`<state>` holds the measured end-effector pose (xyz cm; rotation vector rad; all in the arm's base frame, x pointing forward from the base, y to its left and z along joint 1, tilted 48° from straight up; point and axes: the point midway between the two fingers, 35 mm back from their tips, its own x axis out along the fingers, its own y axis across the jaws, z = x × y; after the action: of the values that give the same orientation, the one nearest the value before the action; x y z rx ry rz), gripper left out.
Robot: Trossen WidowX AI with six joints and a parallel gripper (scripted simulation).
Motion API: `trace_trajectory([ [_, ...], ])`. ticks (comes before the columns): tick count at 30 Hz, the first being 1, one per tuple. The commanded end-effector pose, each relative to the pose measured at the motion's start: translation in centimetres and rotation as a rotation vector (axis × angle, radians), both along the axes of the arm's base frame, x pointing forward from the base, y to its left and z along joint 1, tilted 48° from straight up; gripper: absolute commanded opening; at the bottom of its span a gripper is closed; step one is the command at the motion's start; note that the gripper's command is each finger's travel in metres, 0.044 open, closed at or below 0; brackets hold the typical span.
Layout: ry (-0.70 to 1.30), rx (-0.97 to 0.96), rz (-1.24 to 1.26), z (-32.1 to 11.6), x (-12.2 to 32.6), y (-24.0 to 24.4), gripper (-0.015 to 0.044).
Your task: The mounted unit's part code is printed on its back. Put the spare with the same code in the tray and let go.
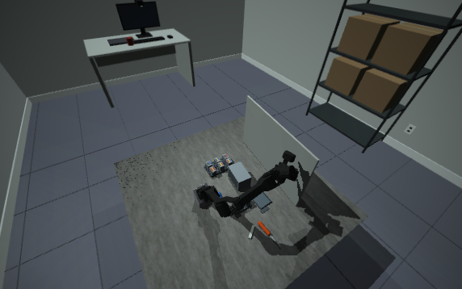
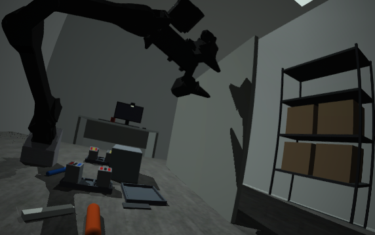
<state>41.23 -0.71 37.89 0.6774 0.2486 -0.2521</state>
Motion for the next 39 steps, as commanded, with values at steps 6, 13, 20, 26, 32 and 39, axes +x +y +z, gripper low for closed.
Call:
trace_trajectory([
  [6, 0.549, -0.201, 0.001, -12.8, 1.6, 4.4, 0.0440],
  [13, 1.028, -0.522, 0.005, -21.9, -1.0, 7.2, 0.0440],
  [20, 1.335, -0.872, 0.030, -25.9, -3.6, 8.9, 0.0440],
  [26, 1.335, -0.872, 0.030, -25.9, -3.6, 8.9, 0.0440],
  [32, 1.417, -0.879, -0.009, -29.3, -3.3, 5.3, 0.0440],
  [39, 1.434, -0.880, -0.016, -30.0, -3.4, 4.6, 0.0440],
])
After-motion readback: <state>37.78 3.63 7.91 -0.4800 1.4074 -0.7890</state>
